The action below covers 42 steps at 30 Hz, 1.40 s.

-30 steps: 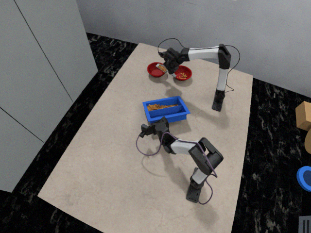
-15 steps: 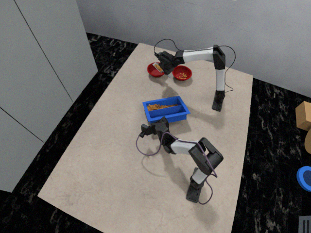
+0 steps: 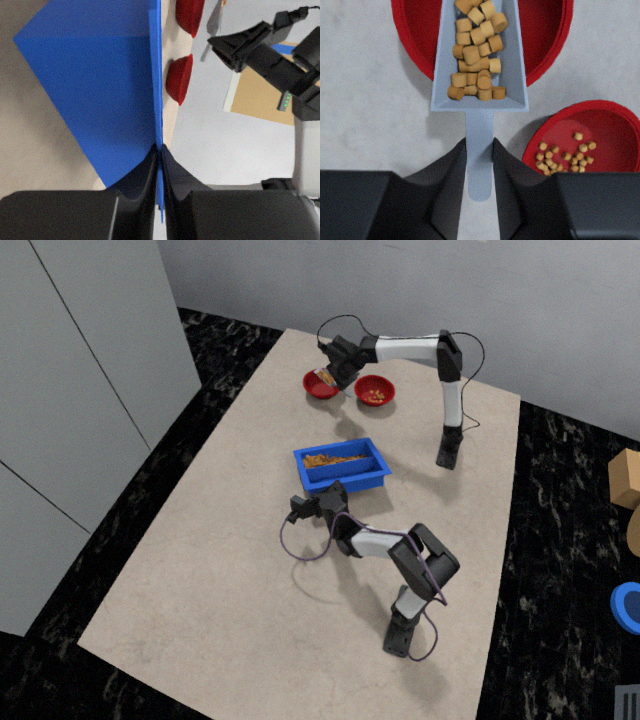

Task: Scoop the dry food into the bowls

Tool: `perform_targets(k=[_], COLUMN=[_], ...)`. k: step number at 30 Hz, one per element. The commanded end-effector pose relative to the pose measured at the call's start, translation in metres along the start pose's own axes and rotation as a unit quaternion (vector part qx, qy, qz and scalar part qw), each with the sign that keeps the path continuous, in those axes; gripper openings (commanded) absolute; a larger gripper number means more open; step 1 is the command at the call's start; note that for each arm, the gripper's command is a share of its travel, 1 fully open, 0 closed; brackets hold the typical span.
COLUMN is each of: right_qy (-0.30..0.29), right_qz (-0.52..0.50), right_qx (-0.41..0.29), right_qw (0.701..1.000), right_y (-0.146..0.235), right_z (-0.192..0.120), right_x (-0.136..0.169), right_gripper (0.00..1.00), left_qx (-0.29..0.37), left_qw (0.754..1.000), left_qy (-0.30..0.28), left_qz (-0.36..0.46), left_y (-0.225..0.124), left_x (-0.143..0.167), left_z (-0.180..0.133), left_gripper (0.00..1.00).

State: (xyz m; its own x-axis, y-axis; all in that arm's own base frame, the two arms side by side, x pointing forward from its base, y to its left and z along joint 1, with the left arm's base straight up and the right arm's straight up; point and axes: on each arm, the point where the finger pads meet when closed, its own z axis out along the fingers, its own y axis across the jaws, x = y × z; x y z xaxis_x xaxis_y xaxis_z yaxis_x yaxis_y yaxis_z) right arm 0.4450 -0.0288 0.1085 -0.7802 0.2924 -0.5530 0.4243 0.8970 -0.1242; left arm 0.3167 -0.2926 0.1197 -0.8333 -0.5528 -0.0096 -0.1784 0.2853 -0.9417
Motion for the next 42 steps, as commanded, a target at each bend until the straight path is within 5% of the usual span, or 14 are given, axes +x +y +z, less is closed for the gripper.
perform_targets(k=[1, 42], right_qy=[0.018, 0.047], right_qz=[0.015, 0.029], right_qx=[-0.021, -0.058], right_qw=[1.000, 0.997], right_y=[0.000, 0.002], right_z=[-0.005, -0.012], right_x=[-0.007, -0.013], right_gripper=[0.00, 0.00], left_qx=[0.061, 0.061], left_qw=[0.997, 0.997], left_qy=[-0.001, -0.001], left_qz=[0.048, 0.048], left_y=[-0.047, -0.047], left_x=[-0.003, -0.003], left_z=[-0.005, -0.005], left_gripper=[0.00, 0.00])
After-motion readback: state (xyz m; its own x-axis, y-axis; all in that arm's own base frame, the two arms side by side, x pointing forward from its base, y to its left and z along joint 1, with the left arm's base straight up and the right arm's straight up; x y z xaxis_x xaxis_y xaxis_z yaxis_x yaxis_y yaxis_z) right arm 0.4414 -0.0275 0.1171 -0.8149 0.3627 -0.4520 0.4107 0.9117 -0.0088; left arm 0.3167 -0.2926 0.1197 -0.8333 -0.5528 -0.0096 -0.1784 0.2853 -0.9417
